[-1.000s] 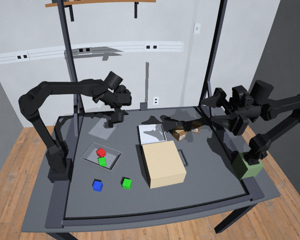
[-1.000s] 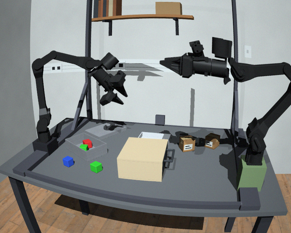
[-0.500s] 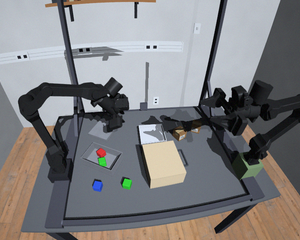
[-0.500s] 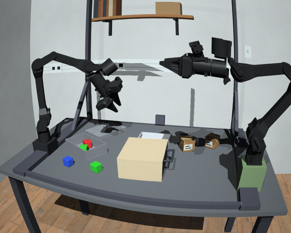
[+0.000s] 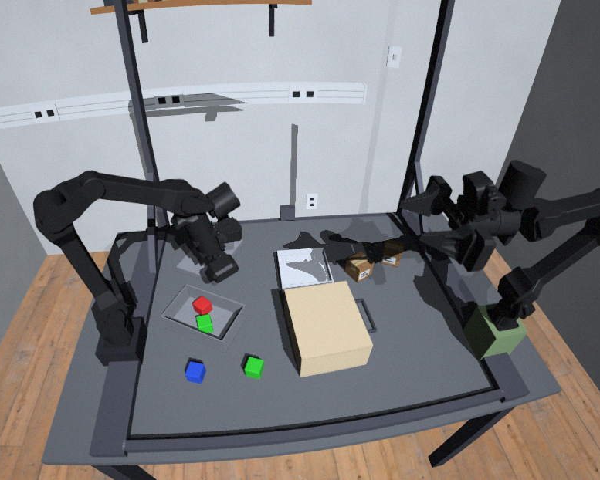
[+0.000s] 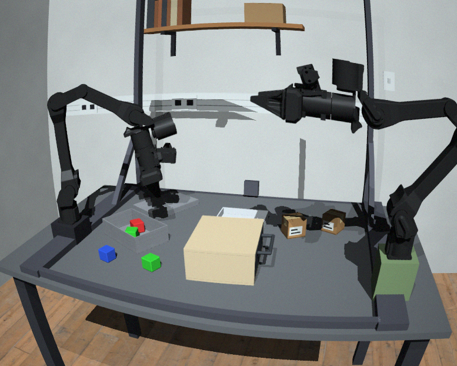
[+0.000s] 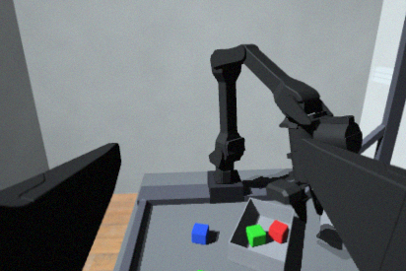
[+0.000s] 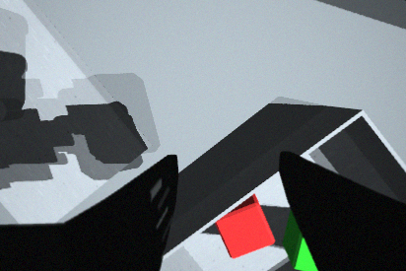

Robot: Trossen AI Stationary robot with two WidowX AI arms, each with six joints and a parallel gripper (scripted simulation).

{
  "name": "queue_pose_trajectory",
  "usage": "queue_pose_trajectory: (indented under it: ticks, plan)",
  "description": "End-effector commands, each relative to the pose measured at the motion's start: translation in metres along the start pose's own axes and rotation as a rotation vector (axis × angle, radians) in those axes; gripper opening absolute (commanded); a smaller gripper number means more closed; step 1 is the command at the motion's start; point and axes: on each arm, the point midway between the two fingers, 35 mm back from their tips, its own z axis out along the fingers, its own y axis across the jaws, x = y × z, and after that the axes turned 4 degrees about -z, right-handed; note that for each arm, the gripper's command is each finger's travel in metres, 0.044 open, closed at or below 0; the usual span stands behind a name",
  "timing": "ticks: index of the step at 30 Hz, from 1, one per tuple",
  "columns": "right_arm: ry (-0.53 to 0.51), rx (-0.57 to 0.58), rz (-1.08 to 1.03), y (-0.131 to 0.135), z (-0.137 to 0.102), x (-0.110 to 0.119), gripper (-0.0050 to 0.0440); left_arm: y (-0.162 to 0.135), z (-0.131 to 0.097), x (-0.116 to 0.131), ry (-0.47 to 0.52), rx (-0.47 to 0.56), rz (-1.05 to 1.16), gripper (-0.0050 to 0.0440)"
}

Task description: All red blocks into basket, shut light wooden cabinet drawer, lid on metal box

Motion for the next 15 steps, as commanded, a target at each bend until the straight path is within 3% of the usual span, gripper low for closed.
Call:
queue_pose_trajectory:
  ticks: [1,8,15]
  plan:
    - [0.070,0.009,-0.158,-0.006,-0.001,0.026,0.0225,0.000,-0.002,-0.008,-0.022,0.001,-0.002,0.0400]
    - [0.201,-0.018,-0.356,-0.009,0.004,0.062,0.0225,0.000,-0.002,-0.008,-0.022,0.001,-0.002,0.0400]
    - [0.236,-0.033,-0.376,-0.009,0.008,0.069,0.0225,0.000,-0.002,-0.008,-0.022,0.001,-0.002,0.0400]
